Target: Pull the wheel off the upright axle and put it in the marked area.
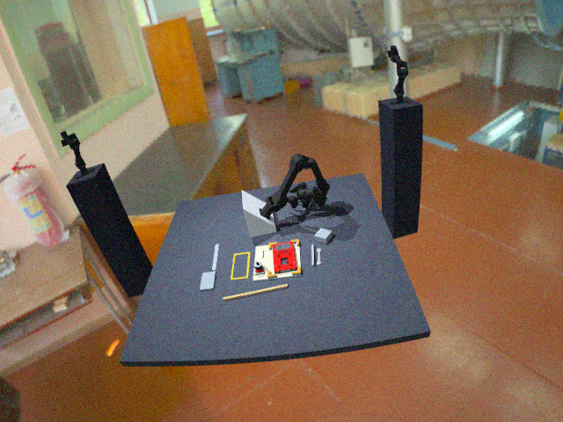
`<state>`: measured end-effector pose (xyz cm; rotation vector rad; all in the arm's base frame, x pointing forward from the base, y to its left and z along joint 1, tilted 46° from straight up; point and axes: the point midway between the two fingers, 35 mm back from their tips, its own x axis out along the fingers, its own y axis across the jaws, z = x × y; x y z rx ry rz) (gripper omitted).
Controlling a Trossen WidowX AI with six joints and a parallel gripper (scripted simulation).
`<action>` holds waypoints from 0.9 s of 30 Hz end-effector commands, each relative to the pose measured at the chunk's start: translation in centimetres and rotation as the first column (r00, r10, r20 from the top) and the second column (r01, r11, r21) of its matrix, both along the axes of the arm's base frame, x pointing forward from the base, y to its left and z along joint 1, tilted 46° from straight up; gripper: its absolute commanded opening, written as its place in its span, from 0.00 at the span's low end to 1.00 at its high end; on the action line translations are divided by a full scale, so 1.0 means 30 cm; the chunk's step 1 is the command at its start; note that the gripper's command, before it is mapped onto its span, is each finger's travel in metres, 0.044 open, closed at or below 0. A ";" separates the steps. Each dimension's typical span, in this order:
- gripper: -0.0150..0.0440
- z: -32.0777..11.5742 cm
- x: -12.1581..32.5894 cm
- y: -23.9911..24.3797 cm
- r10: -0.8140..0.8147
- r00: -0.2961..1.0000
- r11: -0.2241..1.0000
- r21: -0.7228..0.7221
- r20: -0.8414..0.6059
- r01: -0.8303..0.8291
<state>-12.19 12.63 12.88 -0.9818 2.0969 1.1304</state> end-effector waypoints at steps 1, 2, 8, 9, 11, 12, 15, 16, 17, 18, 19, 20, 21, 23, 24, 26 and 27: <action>0.89 0.000 0.001 0.002 -0.001 1.000 1.000 0.003 0.000 0.001; 0.84 0.001 0.004 0.008 -0.005 1.000 1.000 0.012 -0.001 0.005; 0.76 0.023 0.077 0.108 -0.069 0.998 0.982 0.174 0.001 0.068; 0.76 0.028 0.096 0.128 -0.084 0.996 0.975 0.208 0.004 0.081; 0.76 0.040 0.130 0.164 -0.121 0.993 0.961 0.252 0.006 0.116; 0.76 0.044 0.143 0.177 -0.142 0.990 0.956 0.259 0.005 0.136; 0.76 0.056 0.182 0.213 -0.196 0.981 0.941 0.281 0.002 0.188; 0.76 0.060 0.196 0.224 -0.214 0.977 0.936 0.288 0.001 0.204; 0.76 0.064 0.208 0.233 -0.229 0.973 0.931 0.294 0.000 0.219; 0.76 0.066 0.218 0.240 -0.242 0.970 0.926 0.299 0.000 0.231; 0.76 0.069 0.231 0.247 -0.259 0.966 0.920 0.305 0.001 0.246; 0.76 0.072 0.247 0.256 -0.278 0.961 0.913 0.313 0.002 0.264; 0.76 0.075 0.263 0.264 -0.298 0.955 0.905 0.320 0.003 0.281; 0.76 0.081 0.296 0.280 -0.337 0.941 0.887 0.335 0.005 0.316; 0.76 0.084 0.313 0.287 -0.357 0.934 0.878 0.343 0.006 0.333; 0.76 0.090 0.348 0.300 -0.395 0.918 0.859 0.358 0.009 0.366; 0.76 0.093 0.366 0.306 -0.415 0.910 0.849 0.365 0.010 0.383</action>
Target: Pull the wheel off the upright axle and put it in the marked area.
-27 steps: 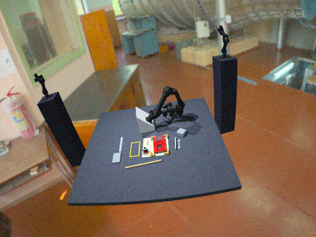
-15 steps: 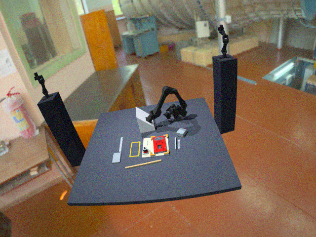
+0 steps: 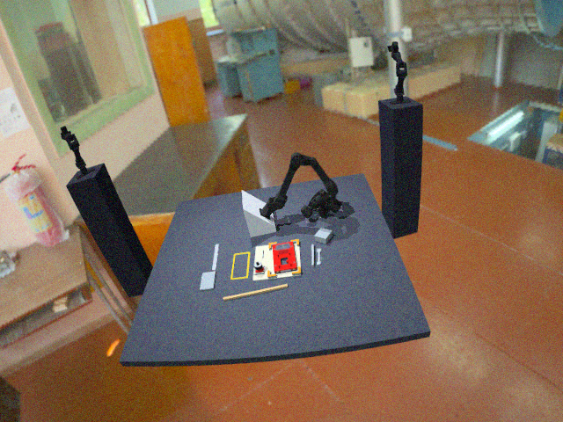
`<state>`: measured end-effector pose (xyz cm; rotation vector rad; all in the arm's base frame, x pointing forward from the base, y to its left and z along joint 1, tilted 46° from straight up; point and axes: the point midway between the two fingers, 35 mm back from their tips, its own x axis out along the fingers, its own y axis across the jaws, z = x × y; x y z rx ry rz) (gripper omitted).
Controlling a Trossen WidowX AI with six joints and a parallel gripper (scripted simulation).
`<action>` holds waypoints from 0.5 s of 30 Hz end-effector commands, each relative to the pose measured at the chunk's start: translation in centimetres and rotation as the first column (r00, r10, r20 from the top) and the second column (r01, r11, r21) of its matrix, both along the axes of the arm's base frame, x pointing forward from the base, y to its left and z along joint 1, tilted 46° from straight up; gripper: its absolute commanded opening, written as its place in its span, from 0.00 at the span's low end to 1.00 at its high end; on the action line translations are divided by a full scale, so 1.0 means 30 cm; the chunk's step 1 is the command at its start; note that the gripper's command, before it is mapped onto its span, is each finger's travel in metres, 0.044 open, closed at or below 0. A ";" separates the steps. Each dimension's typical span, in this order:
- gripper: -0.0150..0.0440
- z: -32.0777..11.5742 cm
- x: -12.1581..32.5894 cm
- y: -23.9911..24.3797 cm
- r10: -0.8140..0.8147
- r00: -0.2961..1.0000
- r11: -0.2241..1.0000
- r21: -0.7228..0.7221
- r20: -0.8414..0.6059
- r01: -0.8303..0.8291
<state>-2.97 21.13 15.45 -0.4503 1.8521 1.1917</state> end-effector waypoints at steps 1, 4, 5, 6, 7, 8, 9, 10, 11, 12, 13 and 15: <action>0.76 0.011 0.076 0.028 -0.082 0.996 0.996 0.032 0.023 0.081; 0.76 0.021 0.133 0.043 -0.147 0.989 0.988 0.054 0.035 0.145; 0.76 0.026 0.158 0.047 -0.174 0.984 0.983 0.063 0.040 0.171; 0.76 0.030 0.184 0.051 -0.202 0.978 0.977 0.072 0.045 0.199; 0.76 0.035 0.210 0.055 -0.231 0.972 0.971 0.081 0.051 0.226; 0.76 0.039 0.237 0.057 -0.259 0.964 0.963 0.089 0.056 0.254; 0.76 0.043 0.264 0.059 -0.288 0.956 0.955 0.098 0.061 0.281; 0.76 0.047 0.291 0.060 -0.316 0.947 0.945 0.106 0.066 0.308; 0.76 0.051 0.318 0.060 -0.344 0.936 0.935 0.114 0.071 0.335; 0.76 0.056 0.345 0.059 -0.371 0.925 0.925 0.122 0.076 0.361; 0.76 0.060 0.372 0.057 -0.398 0.914 0.913 0.130 0.081 0.386; 0.76 0.070 0.435 0.050 -0.463 0.882 0.882 0.147 0.090 0.448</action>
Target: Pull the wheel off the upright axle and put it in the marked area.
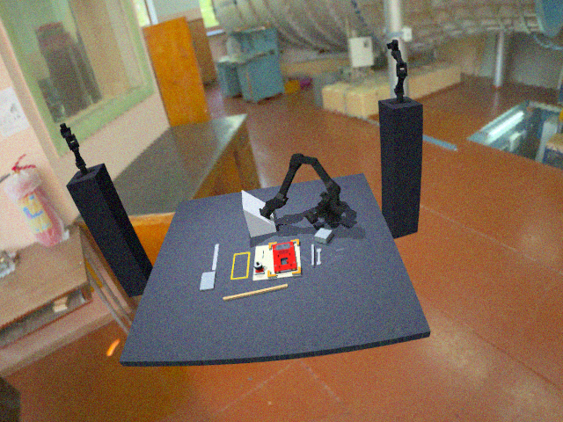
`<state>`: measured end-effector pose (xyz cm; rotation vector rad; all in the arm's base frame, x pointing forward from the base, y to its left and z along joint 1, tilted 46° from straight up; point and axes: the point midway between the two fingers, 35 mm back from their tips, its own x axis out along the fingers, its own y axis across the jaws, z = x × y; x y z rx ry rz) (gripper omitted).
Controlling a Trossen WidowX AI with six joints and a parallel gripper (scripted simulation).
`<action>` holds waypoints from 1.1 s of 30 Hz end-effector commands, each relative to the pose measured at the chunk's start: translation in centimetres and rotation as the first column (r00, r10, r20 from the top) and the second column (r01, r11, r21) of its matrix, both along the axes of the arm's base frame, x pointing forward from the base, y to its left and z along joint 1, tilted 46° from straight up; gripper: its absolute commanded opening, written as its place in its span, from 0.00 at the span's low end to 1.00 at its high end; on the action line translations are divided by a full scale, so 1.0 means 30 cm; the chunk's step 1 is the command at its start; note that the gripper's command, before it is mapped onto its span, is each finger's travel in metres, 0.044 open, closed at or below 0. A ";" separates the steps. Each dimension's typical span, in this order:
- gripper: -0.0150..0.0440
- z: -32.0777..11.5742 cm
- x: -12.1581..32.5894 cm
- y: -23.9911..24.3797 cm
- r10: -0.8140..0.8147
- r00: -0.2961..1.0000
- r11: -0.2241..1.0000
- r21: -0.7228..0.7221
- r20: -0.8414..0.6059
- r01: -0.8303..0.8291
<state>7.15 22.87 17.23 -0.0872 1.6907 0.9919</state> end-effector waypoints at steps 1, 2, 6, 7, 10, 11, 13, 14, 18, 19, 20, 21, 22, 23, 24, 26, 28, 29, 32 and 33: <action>0.76 0.016 0.130 -0.014 -0.139 0.990 0.990 0.022 0.036 0.138; 0.76 0.022 0.162 -0.020 -0.178 0.983 0.984 0.031 0.042 0.176; 0.76 0.049 0.289 -0.057 -0.329 0.942 0.943 0.069 0.067 0.324; 0.76 0.058 0.320 -0.068 -0.364 0.928 0.930 0.081 0.075 0.359; 0.76 0.095 0.425 -0.111 -0.472 0.875 0.879 0.135 0.103 0.458; 0.76 0.108 0.462 -0.122 -0.503 0.858 0.861 0.153 0.107 0.486; 0.76 0.091 0.519 -0.148 -0.566 0.821 0.822 0.122 0.069 0.557; 0.76 0.079 0.545 -0.163 -0.597 0.801 0.800 0.101 0.048 0.591; 0.76 0.028 0.645 -0.230 -0.712 0.701 0.701 0.013 -0.031 0.713; 0.76 0.010 0.676 -0.255 -0.746 0.663 0.665 -0.017 -0.055 0.747; 0.76 -0.015 0.715 -0.291 -0.789 0.609 0.614 -0.058 -0.085 0.787; 0.76 -0.041 0.752 -0.330 -0.828 0.549 0.559 -0.101 -0.114 0.823; 0.76 -0.068 0.787 -0.371 -0.863 0.485 0.502 -0.144 -0.140 0.853; 0.76 -0.095 0.818 -0.413 -0.892 0.420 0.446 -0.186 -0.164 0.875; 0.76 -0.118 0.842 -0.450 -0.914 0.363 0.398 -0.222 -0.182 0.890; 0.76 -0.171 0.888 -0.532 -0.947 0.236 0.295 -0.299 -0.217 0.908; 0.76 -0.225 0.924 -0.619 -0.964 0.104 0.193 -0.376 -0.243 0.907; 0.76 -0.253 0.938 -0.663 -0.966 0.037 0.143 -0.413 -0.254 0.899; 0.76 -0.339 0.966 -0.798 -0.948 -0.160 0.007 -0.522 -0.274 0.853; 0.76 -0.369 0.970 -0.842 -0.934 -0.223 -0.033 -0.557 -0.277 0.830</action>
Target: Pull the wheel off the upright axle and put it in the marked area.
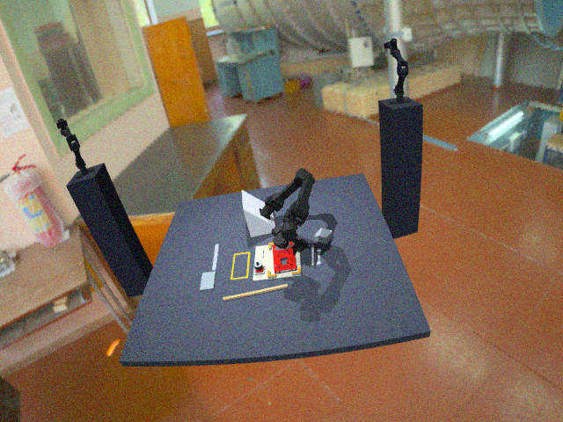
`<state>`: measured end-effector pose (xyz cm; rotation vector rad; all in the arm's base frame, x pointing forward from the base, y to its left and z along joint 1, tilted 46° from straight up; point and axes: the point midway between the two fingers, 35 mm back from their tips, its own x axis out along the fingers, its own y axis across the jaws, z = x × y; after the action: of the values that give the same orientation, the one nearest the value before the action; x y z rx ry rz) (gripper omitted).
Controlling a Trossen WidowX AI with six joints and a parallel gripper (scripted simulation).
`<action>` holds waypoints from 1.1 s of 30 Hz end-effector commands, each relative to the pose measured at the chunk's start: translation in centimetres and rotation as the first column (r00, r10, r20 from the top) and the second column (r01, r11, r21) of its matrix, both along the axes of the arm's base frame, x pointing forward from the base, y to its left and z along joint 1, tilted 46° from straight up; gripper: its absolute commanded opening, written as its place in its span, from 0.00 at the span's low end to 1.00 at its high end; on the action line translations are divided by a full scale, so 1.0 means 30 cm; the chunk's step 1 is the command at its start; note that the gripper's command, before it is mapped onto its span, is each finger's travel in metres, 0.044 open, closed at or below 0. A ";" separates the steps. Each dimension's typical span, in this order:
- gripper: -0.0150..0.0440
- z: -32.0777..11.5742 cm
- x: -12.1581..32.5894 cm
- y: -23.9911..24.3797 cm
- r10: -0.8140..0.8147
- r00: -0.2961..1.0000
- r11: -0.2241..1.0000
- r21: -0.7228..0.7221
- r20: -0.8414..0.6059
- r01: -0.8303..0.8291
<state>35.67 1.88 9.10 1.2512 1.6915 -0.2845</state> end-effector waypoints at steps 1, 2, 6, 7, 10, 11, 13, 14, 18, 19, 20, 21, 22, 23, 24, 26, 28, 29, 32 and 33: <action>0.76 -0.127 0.020 -0.187 -0.233 0.954 0.969 0.031 -0.190 0.243; 0.76 -0.157 0.019 -0.232 -0.283 0.931 0.954 0.033 -0.231 0.298; 0.76 -0.280 -0.008 -0.403 -0.453 0.801 0.864 0.028 -0.391 0.502; 0.76 -0.306 -0.018 -0.438 -0.482 0.767 0.841 0.024 -0.423 0.541; 0.76 -0.328 -0.029 -0.466 -0.505 0.737 0.819 0.020 -0.450 0.573; 0.76 -0.328 -0.029 -0.466 -0.505 0.737 0.819 0.020 -0.450 0.573; 0.76 -0.328 -0.029 -0.466 -0.505 0.737 0.819 0.020 -0.450 0.573; 0.76 -0.325 -0.024 -0.464 -0.505 0.737 0.819 0.021 -0.450 0.573; 0.76 -0.326 -0.019 -0.459 -0.505 0.737 0.819 0.021 -0.450 0.574; 0.76 -0.333 -0.018 -0.453 -0.505 0.737 0.819 0.020 -0.450 0.574; 0.76 -0.342 -0.016 -0.444 -0.505 0.737 0.819 0.020 -0.450 0.574; 0.76 -0.355 -0.013 -0.432 -0.505 0.737 0.819 0.020 -0.450 0.574; 0.76 -0.370 -0.011 -0.418 -0.505 0.737 0.819 0.020 -0.450 0.574; 0.76 -0.388 -0.008 -0.400 -0.505 0.737 0.819 0.020 -0.449 0.574; 0.76 -0.408 -0.006 -0.380 -0.505 0.737 0.819 0.021 -0.449 0.574; 0.76 -0.448 -0.002 -0.337 -0.505 0.737 0.819 0.022 -0.450 0.574; 0.76 -0.482 -0.001 -0.298 -0.504 0.737 0.819 0.023 -0.450 0.574; 0.76 -0.490 0.000 -0.286 -0.503 0.737 0.819 0.024 -0.451 0.573; 0.76 -0.492 0.002 -0.282 -0.503 0.737 0.819 0.024 -0.451 0.573; 0.76 -0.492 0.002 -0.282 -0.503 0.737 0.819 0.024 -0.451 0.573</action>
<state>35.65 -6.82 -5.27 1.8955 1.6966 -0.8423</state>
